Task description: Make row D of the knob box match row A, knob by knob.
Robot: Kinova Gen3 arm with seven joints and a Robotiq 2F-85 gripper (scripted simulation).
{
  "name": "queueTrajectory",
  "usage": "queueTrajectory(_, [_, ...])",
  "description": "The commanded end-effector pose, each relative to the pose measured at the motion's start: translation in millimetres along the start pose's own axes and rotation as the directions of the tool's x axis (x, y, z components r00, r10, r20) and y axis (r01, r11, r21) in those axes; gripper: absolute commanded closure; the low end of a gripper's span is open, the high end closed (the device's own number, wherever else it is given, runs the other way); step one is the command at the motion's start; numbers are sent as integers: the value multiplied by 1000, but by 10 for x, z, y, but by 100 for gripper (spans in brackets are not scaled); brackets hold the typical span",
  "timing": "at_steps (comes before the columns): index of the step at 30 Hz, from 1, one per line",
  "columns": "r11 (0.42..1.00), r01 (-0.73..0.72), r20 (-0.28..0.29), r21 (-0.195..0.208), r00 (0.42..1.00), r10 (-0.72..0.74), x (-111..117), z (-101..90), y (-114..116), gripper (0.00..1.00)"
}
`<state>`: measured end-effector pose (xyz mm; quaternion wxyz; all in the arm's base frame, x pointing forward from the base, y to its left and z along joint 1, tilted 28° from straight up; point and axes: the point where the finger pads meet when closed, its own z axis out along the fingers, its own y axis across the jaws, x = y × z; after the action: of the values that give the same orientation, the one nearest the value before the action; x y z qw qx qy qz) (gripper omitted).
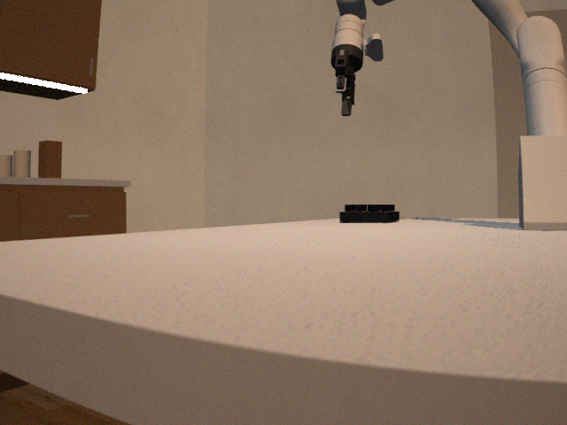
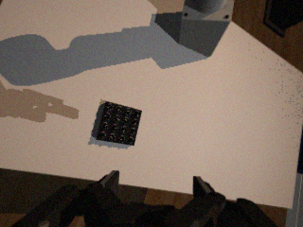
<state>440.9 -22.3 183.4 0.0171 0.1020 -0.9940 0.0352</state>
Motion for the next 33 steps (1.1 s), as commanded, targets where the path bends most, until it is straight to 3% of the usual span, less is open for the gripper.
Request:
queueTrajectory(1, [994,109,-29,25,994,-109,122,118,-59,0])
queueTrajectory(6, [929,363,-101,68,929,-356,308,327,-245,0])
queueTrajectory(8, [885,460,-132,75,884,-448,377,402,-314,0])
queueTrajectory(10, [885,460,-132,75,884,-448,377,402,-314,0])
queueTrajectory(12, [831,551,-164,75,829,-534,442,471,-379,0])
queueTrajectory(17, [662,748,-238,53,653,-719,586,628,-527,0])
queueTrajectory(23, [413,911,-304,-9,391,-869,726,788,-671,0])
queueTrajectory(25, [324,945,-319,-35,297,-900,766,836,-711,0])
queueTrajectory(27, [324,945,-319,-35,297,-900,766,836,-711,0])
queueTrajectory(33, [57,991,-340,-121,12,-940,865,968,-805,0])
